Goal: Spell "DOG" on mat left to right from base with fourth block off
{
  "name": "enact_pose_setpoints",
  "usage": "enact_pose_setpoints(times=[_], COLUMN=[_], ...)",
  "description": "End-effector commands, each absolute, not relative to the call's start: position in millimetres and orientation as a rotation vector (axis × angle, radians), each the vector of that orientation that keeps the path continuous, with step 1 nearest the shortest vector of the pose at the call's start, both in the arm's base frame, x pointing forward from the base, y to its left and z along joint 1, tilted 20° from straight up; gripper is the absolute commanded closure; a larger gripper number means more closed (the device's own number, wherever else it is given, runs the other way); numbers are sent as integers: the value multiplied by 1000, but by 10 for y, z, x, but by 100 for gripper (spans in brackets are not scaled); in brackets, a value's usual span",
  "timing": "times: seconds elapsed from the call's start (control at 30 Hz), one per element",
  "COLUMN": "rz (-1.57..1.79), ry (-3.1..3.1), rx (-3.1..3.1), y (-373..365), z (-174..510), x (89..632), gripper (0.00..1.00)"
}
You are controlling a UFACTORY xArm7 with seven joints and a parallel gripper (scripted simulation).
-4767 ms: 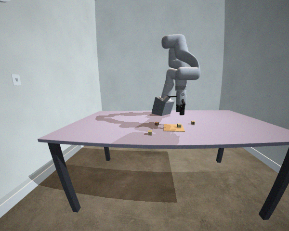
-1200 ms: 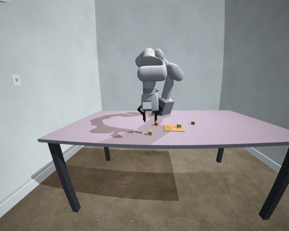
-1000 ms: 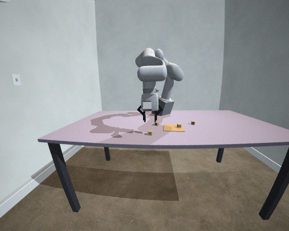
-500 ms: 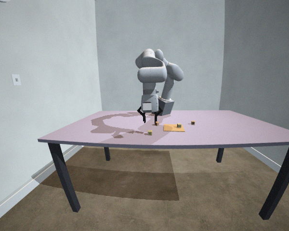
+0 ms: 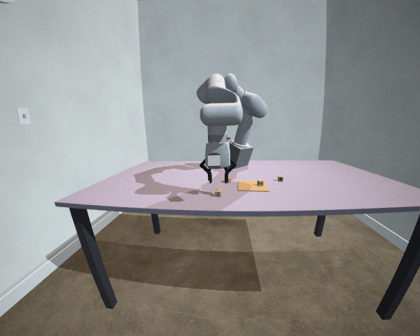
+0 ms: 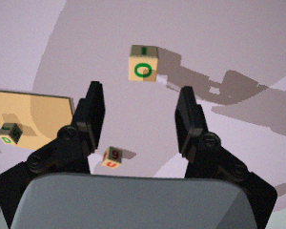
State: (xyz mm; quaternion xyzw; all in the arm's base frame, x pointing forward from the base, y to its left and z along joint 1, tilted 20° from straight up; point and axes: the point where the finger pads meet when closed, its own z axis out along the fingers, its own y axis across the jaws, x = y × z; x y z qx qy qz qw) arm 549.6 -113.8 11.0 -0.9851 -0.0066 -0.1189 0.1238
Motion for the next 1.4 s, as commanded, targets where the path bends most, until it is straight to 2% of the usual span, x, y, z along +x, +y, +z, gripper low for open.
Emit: enact_pose_setpoints(times=[0.0, 1.37], rz=[-352, -352], ry=[-18, -18], rx=[-2873, -2873], y=[-1135, -1083], z=[74, -129], x=[5520, 5575], gripper=[37, 37])
